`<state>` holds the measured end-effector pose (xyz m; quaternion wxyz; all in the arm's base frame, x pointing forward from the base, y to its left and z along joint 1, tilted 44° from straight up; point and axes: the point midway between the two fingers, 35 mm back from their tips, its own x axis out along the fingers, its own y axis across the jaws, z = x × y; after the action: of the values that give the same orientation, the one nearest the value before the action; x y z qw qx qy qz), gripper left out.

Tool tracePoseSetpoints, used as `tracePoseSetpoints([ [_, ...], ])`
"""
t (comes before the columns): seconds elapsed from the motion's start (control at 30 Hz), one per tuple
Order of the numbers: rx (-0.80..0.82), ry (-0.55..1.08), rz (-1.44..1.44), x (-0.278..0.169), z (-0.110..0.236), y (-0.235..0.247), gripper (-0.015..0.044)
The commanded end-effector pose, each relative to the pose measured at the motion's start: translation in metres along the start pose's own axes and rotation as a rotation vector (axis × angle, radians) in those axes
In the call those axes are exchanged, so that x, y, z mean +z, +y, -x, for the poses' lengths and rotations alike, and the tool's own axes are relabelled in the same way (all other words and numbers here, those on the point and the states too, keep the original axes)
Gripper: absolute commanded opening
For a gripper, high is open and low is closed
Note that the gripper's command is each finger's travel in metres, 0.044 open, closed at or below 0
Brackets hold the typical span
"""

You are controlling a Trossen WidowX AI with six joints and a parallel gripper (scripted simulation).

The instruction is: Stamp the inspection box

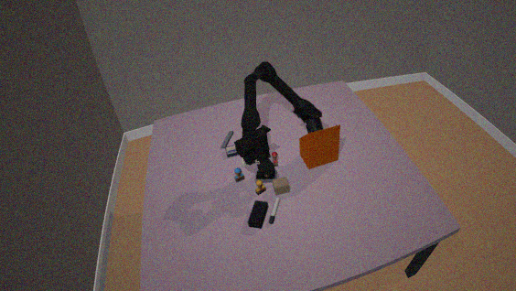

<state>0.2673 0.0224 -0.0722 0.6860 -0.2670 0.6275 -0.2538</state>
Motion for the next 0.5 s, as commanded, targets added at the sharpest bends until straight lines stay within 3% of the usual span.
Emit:
tracePoseSetpoints([
  [0.0,-0.003,-0.001,0.000,0.0007,-0.0016,-0.0008,0.0000],
  [0.47,-0.003,-0.001,0.000,0.0008,0.0049,-0.0007,0.0000],
])
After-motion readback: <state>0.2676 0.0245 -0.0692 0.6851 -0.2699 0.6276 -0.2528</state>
